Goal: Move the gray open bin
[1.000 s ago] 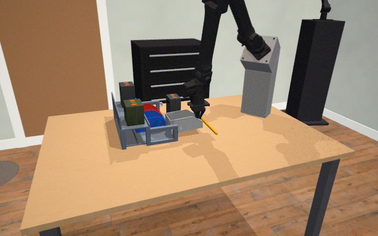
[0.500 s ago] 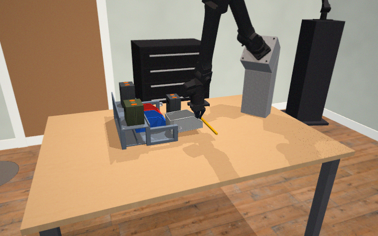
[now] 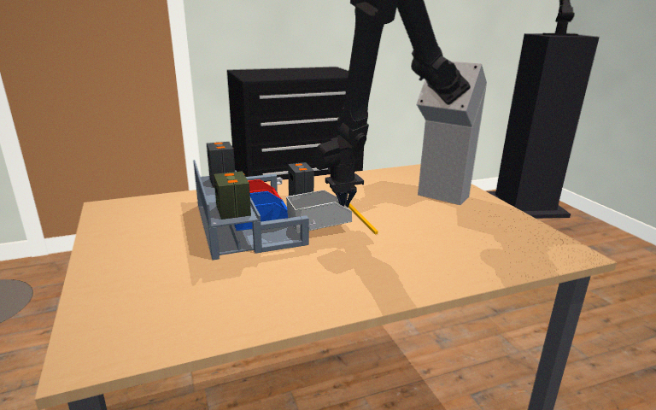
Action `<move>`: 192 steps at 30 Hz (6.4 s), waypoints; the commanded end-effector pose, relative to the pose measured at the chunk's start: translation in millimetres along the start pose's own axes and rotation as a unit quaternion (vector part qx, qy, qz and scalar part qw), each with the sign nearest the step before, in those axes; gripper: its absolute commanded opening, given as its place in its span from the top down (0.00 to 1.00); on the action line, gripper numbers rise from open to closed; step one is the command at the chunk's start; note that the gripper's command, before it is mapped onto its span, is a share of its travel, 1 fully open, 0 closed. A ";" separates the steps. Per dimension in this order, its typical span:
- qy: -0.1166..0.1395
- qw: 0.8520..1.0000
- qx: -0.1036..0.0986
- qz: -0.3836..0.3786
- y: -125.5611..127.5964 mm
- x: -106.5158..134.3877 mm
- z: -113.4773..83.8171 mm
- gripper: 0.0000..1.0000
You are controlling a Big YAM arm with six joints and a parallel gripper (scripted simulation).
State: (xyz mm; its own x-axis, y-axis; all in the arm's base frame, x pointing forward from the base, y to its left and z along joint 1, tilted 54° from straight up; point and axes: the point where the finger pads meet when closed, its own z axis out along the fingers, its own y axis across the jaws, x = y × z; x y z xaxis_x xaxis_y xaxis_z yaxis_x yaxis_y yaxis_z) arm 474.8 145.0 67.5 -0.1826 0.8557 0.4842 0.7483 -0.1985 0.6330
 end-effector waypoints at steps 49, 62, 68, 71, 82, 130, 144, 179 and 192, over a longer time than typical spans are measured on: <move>0.006 1.000 -0.018 -0.006 3.0 8.9 -8.8 1.00; 0.006 1.000 -0.018 -0.006 3.0 8.9 -8.8 1.00; 0.006 1.000 -0.018 -0.006 3.0 8.9 -8.8 1.00; 0.006 1.000 -0.018 -0.006 3.0 8.9 -8.8 1.00; 0.006 1.000 -0.018 -0.006 3.0 8.9 -8.8 1.00; 0.006 1.000 -0.018 -0.006 1.8 8.8 -8.7 1.00; 0.006 1.000 -0.018 -0.005 -4.0 8.9 -8.5 1.00; 0.005 1.000 -0.017 -0.004 -26.0 6.9 -8.5 1.00; 0.004 1.000 -0.007 -0.003 -39.9 5.1 -4.1 1.00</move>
State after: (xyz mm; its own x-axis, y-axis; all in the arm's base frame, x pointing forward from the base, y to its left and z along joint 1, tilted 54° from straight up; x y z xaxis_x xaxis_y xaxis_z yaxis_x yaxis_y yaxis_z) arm 449.8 152.5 50.8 -0.1883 0.8549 0.4833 0.7400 -0.2000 0.6422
